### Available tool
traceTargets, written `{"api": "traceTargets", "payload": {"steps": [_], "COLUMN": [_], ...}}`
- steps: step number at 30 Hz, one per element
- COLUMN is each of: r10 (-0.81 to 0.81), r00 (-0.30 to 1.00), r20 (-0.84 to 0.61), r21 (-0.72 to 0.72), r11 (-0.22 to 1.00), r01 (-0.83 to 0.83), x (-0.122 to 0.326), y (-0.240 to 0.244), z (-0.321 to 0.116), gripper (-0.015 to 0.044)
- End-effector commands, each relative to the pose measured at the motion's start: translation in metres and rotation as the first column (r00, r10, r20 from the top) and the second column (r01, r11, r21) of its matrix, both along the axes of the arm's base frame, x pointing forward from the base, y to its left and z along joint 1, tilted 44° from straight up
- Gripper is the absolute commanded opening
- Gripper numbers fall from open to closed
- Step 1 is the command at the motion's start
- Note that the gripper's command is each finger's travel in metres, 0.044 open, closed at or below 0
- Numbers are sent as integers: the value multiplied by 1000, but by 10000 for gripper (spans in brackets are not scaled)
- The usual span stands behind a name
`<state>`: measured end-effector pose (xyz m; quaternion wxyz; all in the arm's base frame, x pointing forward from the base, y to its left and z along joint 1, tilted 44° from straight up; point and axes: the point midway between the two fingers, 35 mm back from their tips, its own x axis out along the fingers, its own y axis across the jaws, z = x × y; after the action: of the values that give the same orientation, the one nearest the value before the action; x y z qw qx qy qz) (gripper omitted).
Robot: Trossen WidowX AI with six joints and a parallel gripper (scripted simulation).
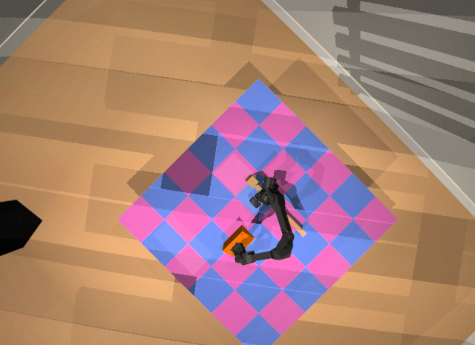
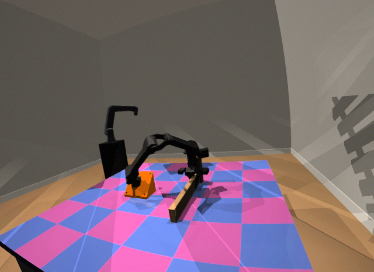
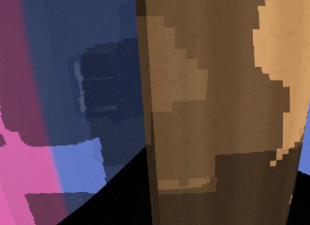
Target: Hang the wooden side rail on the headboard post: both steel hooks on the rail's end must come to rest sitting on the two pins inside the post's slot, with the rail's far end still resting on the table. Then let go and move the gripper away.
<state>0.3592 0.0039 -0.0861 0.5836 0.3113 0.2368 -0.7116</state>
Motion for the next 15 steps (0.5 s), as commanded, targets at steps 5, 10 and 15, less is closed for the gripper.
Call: {"api": "traceTargets", "payload": {"steps": [5, 10, 15], "r10": [1, 1, 1], "r00": [1000, 1000, 1000], "r20": [2, 2, 2], "r21": [5, 5, 5], "r11": [1000, 1000, 1000], "r01": [-1, -1, -1], "x": [0, 0, 0], "y": [0, 0, -1], "z": [-1, -2, -2], "gripper": [0, 0, 0]}}
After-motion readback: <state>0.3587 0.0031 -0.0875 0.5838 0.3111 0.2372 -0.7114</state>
